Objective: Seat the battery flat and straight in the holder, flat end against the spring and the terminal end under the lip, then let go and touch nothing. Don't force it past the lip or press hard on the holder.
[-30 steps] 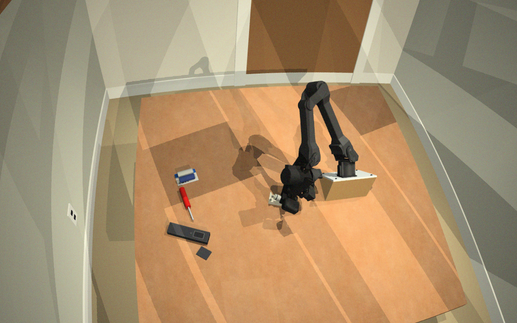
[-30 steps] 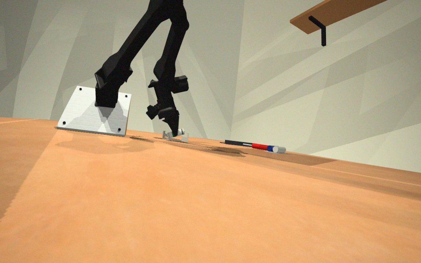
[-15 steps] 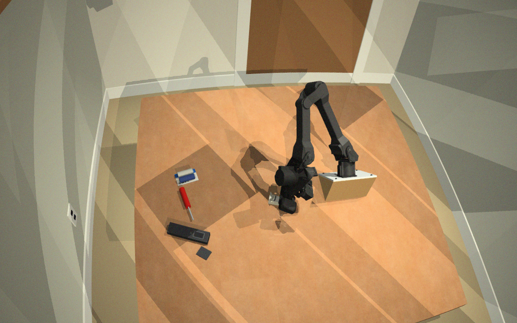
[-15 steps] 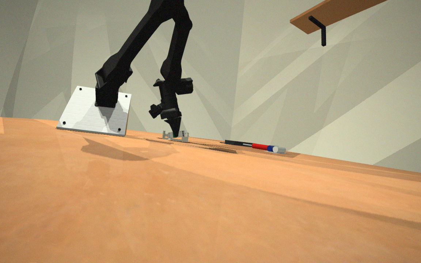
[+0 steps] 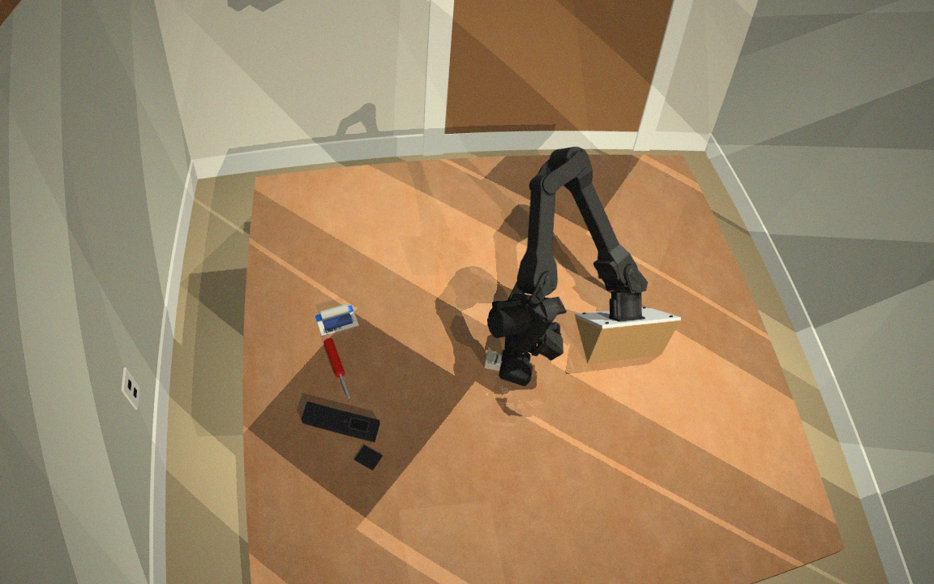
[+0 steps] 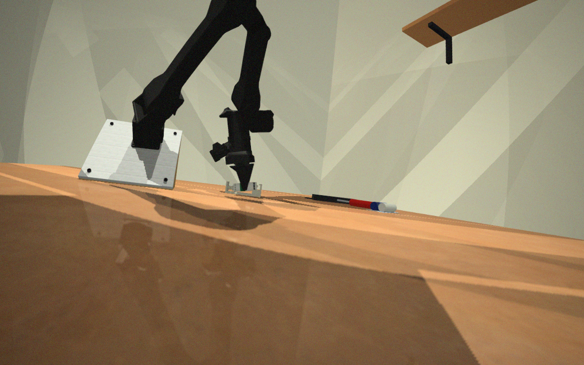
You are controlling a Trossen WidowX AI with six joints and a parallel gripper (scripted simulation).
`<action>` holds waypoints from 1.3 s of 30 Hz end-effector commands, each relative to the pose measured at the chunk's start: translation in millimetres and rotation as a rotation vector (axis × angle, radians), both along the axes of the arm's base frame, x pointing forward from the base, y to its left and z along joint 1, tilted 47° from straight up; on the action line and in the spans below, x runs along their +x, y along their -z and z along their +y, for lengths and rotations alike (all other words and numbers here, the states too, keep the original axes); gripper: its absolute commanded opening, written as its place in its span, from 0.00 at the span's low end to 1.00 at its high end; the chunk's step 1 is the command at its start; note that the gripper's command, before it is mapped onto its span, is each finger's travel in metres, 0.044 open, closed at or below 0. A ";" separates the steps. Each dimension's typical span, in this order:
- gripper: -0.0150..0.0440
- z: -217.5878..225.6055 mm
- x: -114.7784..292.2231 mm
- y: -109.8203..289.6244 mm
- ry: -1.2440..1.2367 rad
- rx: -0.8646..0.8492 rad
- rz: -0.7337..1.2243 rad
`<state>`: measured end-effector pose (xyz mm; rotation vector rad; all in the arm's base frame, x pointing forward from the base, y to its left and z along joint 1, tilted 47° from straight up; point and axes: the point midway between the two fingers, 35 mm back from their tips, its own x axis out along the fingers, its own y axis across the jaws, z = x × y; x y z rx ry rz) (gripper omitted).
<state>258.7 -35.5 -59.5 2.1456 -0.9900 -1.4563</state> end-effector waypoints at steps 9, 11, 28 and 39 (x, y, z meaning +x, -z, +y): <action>0.38 -2.7 -3.6 1.9 0.065 0.043 0.074; 0.38 -3.0 -3.6 1.5 0.075 0.049 0.084; 0.38 -6.3 -3.5 -1.2 0.158 0.102 0.172; 0.38 -8.5 -2.9 -2.0 0.200 0.148 0.221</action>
